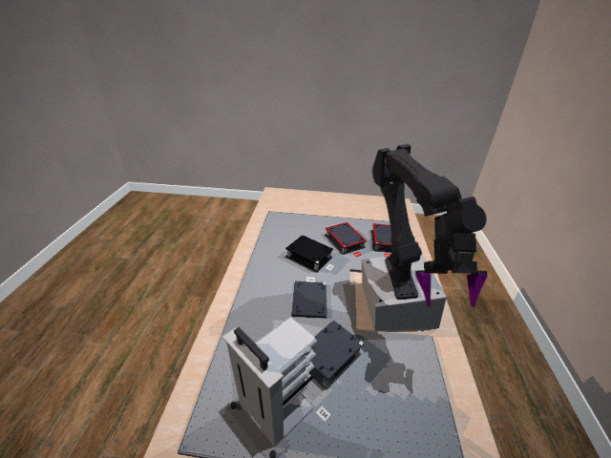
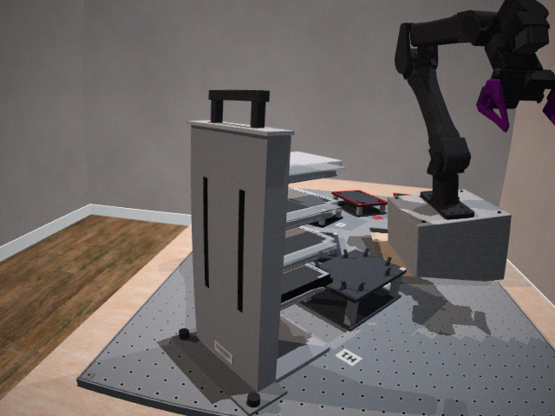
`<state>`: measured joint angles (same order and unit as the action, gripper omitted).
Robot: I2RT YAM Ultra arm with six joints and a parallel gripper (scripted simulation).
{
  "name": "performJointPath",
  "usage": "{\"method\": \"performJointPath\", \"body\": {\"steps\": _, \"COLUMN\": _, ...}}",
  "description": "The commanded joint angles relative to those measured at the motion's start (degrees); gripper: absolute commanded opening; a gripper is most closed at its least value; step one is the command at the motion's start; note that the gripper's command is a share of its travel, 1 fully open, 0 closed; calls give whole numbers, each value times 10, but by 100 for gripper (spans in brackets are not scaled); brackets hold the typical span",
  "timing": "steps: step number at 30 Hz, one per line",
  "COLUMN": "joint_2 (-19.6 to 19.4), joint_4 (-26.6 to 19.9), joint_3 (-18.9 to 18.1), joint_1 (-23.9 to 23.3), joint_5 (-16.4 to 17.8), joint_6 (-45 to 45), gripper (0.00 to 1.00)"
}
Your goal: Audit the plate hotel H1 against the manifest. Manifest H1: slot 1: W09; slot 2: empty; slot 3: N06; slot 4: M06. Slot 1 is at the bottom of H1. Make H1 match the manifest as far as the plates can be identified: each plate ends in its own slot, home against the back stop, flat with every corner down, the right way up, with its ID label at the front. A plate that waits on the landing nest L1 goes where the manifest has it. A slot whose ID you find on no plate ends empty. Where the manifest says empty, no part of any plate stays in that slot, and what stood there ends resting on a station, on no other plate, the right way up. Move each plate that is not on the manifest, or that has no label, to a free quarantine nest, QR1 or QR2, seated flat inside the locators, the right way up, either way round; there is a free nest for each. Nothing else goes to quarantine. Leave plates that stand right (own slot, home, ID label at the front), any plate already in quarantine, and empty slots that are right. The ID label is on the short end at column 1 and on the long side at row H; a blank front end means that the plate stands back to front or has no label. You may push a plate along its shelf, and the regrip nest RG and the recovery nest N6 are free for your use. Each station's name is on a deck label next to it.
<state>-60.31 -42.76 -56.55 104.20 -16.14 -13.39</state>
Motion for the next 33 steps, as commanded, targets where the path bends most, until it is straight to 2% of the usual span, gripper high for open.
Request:
{"method": "performJointPath", "body": {"steps": 1, "joint_2": 1, "joint_4": 2, "joint_3": -3, "joint_1": 0, "joint_5": 0, "joint_6": 0, "gripper": 100}}
{"method": "performJointPath", "body": {"steps": 17, "joint_2": 1, "joint_4": 2, "joint_3": -3, "joint_1": 0, "joint_5": 0, "joint_6": 0, "gripper": 100}}
{"method": "performJointPath", "body": {"steps": 18, "joint_2": -5, "joint_4": -5, "joint_3": -9, "joint_1": -1, "joint_5": -9, "joint_6": -11, "gripper": 0}}
{"method": "performJointPath", "body": {"steps": 20, "joint_2": -13, "joint_4": -16, "joint_3": -18, "joint_1": -8, "joint_5": -19, "joint_6": -24, "gripper": 0}}
{"method": "performJointPath", "body": {"steps": 22, "joint_2": -10, "joint_4": -11, "joint_3": -15, "joint_1": -27, "joint_5": -6, "joint_6": -9, "gripper": 0}}
{"method": "performJointPath", "body": {"steps": 25, "joint_2": -29, "joint_4": -36, "joint_3": -34, "joint_1": -36, "joint_5": -24, "joint_6": -34, "gripper": 0}}
{"method": "performJointPath", "body": {"steps": 29, "joint_2": -21, "joint_4": -25, "joint_3": -24, "joint_1": -74, "joint_5": 1, "joint_6": -4, "gripper": 0}}
{"method": "performJointPath", "body": {"steps": 33, "joint_2": -39, "joint_4": -48, "joint_3": -42, "joint_1": -84, "joint_5": -15, "joint_6": -29, "gripper": 0}}
